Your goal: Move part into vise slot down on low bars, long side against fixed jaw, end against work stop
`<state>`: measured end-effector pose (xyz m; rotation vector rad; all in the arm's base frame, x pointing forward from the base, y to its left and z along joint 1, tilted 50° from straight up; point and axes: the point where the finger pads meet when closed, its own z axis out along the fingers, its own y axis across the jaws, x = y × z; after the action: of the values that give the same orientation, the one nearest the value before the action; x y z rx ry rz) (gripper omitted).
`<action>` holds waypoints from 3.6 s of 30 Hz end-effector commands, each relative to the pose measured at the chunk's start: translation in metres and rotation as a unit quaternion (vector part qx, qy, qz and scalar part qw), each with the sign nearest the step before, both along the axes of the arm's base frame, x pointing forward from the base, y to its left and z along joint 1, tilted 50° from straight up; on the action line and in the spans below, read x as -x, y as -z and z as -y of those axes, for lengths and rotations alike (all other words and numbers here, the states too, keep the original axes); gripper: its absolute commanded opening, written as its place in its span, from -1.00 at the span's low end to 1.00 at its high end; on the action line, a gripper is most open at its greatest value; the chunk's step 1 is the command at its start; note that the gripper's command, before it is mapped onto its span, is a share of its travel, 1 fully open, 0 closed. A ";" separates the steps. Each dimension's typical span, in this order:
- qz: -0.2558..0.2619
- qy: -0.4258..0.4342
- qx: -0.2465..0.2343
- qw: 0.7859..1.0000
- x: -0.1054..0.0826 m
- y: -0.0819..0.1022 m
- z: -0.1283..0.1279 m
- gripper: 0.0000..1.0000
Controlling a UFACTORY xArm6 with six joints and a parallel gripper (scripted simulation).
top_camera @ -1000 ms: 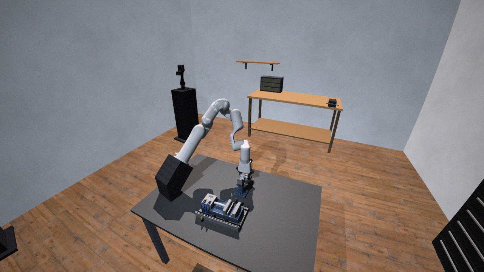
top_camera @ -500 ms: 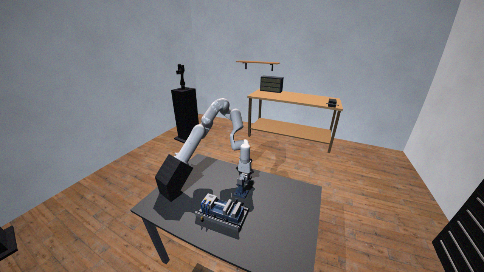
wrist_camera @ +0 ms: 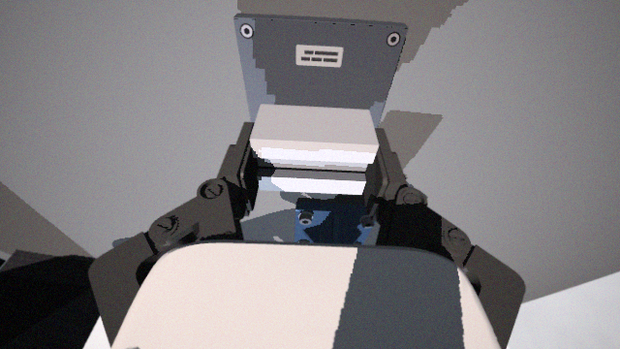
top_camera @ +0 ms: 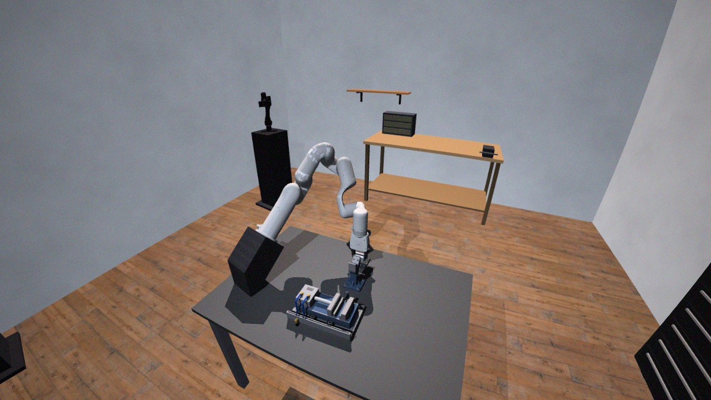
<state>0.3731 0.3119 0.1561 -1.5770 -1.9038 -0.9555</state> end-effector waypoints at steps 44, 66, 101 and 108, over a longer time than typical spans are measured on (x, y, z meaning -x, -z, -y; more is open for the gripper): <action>0.001 0.000 0.000 1.000 0.011 -0.107 0.128 -1.00; 0.001 0.000 0.000 1.000 0.013 -0.122 0.146 -1.00; -0.005 0.005 -0.001 1.000 0.012 -0.121 0.146 -1.00; -0.010 0.010 -0.001 1.000 0.012 -0.121 0.147 -1.00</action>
<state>0.3603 0.1657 0.2763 -1.5903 -1.8864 -0.9479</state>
